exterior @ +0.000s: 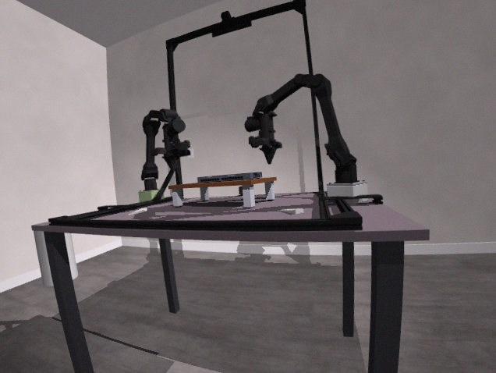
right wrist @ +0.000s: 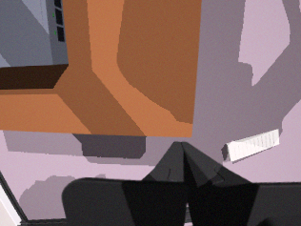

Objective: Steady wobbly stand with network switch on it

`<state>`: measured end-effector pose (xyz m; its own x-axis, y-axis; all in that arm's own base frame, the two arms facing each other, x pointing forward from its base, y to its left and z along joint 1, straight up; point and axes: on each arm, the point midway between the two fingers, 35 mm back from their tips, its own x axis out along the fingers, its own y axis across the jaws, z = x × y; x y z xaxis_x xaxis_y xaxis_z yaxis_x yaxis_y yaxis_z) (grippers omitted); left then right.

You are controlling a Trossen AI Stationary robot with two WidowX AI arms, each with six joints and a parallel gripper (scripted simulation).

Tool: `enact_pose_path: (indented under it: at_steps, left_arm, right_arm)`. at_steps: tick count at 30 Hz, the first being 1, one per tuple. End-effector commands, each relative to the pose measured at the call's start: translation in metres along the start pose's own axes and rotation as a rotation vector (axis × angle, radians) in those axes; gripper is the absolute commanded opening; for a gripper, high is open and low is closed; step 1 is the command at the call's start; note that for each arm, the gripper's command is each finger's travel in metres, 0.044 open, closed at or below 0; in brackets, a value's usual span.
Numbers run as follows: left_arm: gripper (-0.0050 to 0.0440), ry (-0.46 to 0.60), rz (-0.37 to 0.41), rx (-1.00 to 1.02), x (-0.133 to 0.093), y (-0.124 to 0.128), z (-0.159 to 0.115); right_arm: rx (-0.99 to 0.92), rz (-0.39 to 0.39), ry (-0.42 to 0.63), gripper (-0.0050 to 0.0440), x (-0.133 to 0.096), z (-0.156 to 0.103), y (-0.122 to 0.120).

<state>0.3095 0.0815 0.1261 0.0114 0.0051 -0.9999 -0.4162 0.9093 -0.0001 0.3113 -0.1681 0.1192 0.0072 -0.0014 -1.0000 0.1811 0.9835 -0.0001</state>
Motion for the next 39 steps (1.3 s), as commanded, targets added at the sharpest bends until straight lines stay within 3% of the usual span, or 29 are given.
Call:
enact_pose_path:
  at_steps: [1,9,10,39]
  left_arm:
    - [0.0000,0.000,0.000,0.000,0.000,0.000,0.000]
    - [0.0000,0.000,0.000,0.000,0.000,0.000,0.000]
    - [0.0000,0.000,0.000,0.000,0.000,0.000,0.000]
    - [0.0000,0.000,0.000,0.000,0.000,0.000,0.000]
  right_arm:
    - [-0.003,0.000,0.007,0.0000,0.001,-0.001,0.000]
    - [-0.003,0.000,0.007,0.0000,0.001,-0.001,0.000]
    - [-0.003,0.000,0.007,0.0000,0.053,-0.001,0.000]
    - [-0.003,0.000,0.007,0.0000,0.053,-0.001,0.000]
